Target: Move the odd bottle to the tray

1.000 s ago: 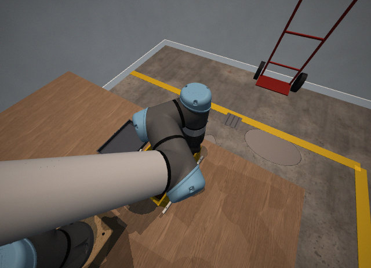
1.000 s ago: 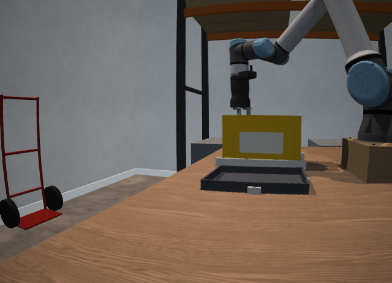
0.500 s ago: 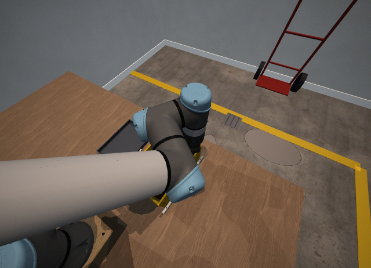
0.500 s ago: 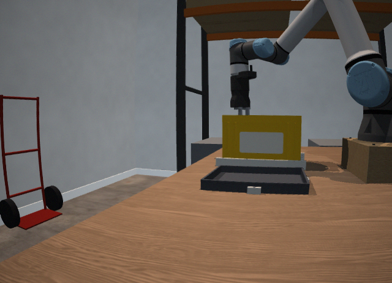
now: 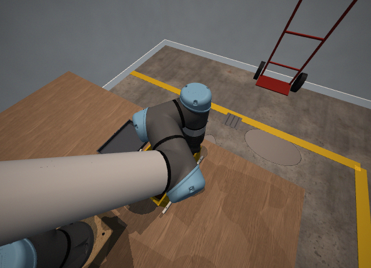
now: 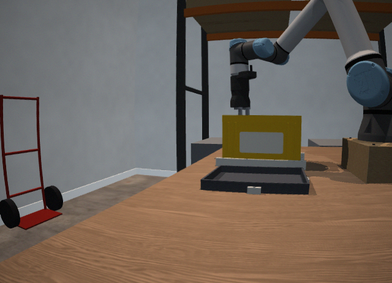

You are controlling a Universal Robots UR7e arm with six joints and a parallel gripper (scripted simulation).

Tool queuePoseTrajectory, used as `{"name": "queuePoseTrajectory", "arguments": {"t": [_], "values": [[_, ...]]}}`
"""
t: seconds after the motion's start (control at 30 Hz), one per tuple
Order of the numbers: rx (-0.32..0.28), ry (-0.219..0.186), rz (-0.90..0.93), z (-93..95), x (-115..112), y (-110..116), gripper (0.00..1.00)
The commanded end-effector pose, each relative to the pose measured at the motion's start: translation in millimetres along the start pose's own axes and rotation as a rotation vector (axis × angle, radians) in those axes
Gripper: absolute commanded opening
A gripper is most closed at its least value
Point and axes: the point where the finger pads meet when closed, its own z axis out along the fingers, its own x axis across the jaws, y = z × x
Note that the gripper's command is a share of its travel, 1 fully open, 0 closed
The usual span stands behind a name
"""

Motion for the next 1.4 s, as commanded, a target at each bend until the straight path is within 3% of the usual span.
{"name": "queuePoseTrajectory", "arguments": {"t": [0.0, 1.03, 1.07, 1.37], "values": [[-0.002, 0.001, 0.000, -0.6, 0.1, 0.4, 0.00], [-0.002, 0.001, 0.000, -0.6, 0.1, 0.4, 0.00], [-0.002, 0.001, 0.000, -0.6, 0.1, 0.4, 1.00], [-0.002, 0.001, 0.000, -0.6, 0.1, 0.4, 1.00]]}}
